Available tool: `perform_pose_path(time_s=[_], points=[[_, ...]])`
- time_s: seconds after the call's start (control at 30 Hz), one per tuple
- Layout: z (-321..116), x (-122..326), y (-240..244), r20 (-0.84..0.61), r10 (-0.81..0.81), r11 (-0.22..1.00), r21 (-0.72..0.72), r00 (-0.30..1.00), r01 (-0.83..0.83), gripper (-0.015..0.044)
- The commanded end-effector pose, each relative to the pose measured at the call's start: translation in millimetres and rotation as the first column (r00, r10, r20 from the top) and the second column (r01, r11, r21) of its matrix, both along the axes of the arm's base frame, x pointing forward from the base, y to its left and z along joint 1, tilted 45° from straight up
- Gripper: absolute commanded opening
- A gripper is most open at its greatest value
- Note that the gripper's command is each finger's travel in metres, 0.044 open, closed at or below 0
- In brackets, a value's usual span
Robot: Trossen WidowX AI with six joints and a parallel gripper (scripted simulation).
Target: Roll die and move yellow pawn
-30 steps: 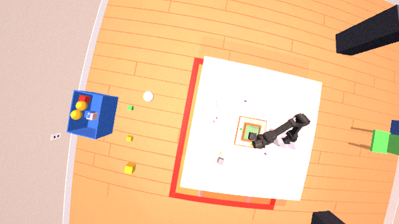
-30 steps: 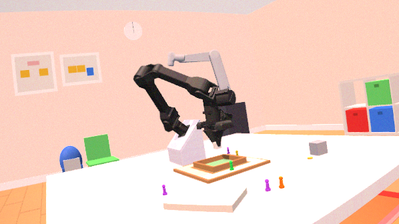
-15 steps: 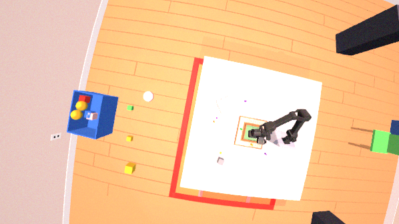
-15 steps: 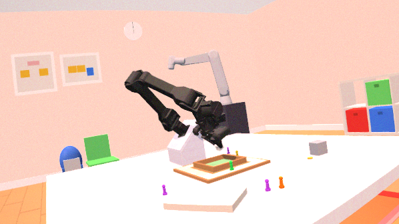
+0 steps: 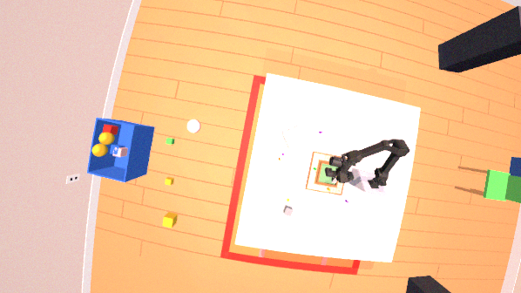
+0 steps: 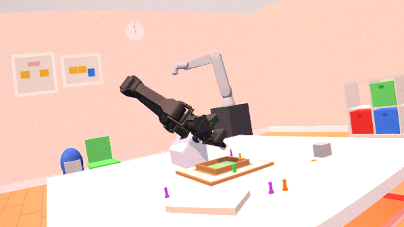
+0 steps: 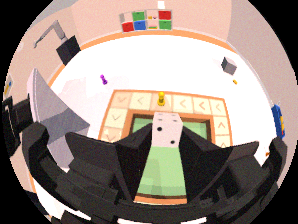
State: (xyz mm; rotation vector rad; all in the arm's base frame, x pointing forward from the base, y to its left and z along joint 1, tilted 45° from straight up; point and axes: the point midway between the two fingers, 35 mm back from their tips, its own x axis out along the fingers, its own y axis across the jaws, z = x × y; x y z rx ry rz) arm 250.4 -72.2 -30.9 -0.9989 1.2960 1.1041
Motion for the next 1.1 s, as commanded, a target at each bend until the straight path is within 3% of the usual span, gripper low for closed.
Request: perform_pose_path(time_s=[0.0,0.6,0.87,1.07], points=[[29.8,12.7,2.7,0.027,0.013,1.000,0.012,1.000,-0.013,0.0000],[41.7,15.5,1.6,0.032,0.014,1.000,0.005,0.999,-0.014,0.0000],[41.7,15.5,1.6,0.032,0.014,1.000,0.005,0.999,-0.014,0.0210],[69.6,21.5,29.8,0.027,0.013,1.000,0.013,1.000,-0.013,0.0368]])
